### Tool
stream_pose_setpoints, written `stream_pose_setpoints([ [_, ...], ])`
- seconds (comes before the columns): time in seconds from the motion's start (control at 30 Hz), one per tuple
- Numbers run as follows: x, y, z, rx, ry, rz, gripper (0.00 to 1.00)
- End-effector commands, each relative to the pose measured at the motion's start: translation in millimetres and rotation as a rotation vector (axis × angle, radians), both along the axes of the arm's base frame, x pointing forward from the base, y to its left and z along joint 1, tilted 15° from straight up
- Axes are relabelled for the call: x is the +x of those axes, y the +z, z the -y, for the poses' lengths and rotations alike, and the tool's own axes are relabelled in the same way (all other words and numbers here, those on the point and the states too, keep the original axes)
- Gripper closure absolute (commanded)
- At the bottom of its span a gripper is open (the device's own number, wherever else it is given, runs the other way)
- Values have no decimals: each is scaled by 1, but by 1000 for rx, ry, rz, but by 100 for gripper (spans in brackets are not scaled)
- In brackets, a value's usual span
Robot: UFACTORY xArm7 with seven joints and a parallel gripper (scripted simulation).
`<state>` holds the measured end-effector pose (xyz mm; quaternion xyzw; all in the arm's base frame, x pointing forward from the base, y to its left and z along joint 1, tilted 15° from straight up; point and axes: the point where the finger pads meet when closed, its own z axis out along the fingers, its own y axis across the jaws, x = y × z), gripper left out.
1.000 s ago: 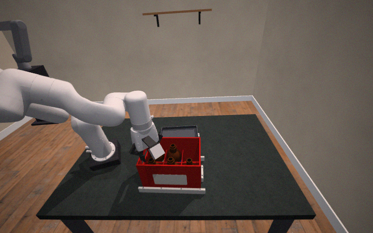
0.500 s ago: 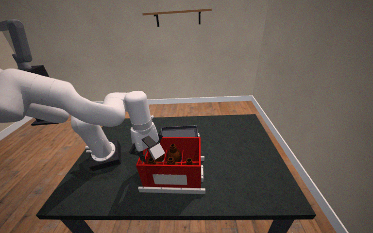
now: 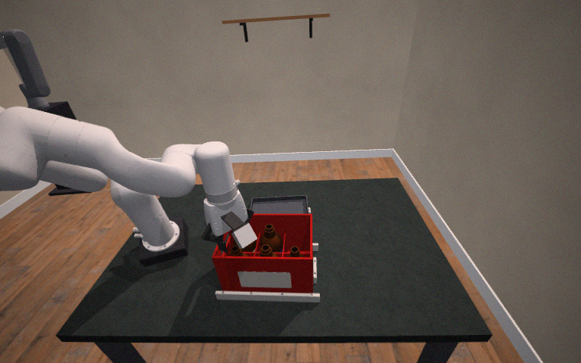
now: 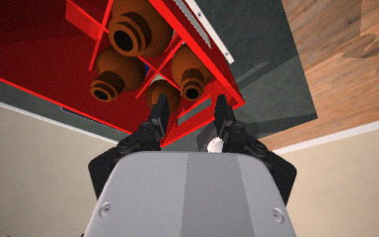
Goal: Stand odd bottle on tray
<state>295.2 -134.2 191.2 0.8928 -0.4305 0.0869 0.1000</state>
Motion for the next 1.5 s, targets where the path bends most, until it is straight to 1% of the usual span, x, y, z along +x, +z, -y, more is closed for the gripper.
stream_pose_setpoints([
  [0.0, 1, 1, 0, -1, 1, 3, 35],
  [0.9, 1, -2, 1, -1, 1, 3, 35],
  [1.47, 2, -17, 5, -1, 1, 3, 35],
])
